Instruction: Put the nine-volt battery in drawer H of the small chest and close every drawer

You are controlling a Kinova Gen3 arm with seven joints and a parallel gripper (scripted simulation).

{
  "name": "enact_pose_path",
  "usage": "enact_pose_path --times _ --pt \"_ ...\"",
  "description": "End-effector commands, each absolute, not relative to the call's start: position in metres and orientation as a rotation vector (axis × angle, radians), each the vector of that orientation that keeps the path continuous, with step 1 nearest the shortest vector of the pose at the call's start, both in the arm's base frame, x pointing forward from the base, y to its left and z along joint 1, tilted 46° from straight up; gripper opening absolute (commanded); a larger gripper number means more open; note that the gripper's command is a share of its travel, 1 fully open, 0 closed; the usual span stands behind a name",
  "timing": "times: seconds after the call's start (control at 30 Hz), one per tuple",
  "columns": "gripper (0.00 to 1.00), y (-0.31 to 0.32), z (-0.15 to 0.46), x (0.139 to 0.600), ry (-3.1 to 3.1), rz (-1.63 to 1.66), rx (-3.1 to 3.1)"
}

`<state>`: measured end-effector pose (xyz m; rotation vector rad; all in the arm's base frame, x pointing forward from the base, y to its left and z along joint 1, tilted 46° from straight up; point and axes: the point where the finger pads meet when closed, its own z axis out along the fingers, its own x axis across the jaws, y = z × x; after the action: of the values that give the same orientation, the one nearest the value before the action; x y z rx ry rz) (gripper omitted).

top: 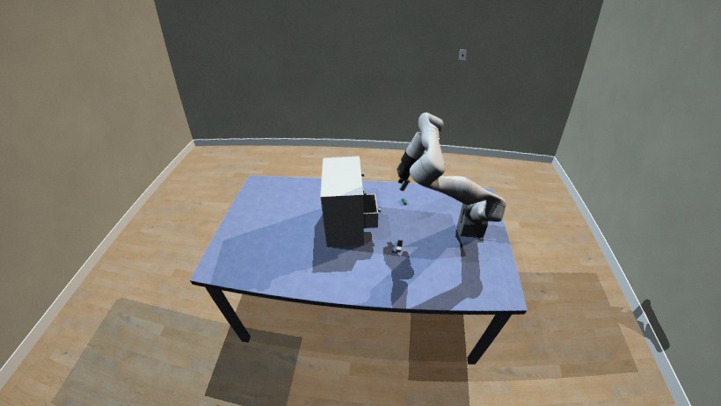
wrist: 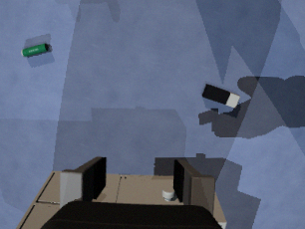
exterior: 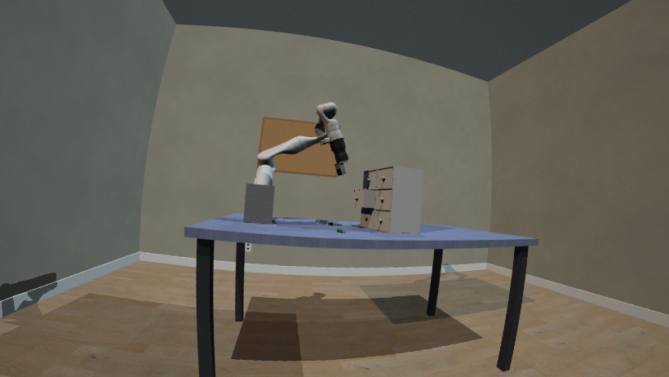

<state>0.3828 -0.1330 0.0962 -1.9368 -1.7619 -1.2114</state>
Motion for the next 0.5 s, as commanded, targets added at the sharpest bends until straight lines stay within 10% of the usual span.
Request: enact_pose_path --times 0.0,0.47 --pt "1.00 -0.1328 0.0996 0.3859 -1.784 -1.155 -1.900" --pt "1.00 -0.1373 0.1036 0.3860 -1.821 -0.964 -1.801"
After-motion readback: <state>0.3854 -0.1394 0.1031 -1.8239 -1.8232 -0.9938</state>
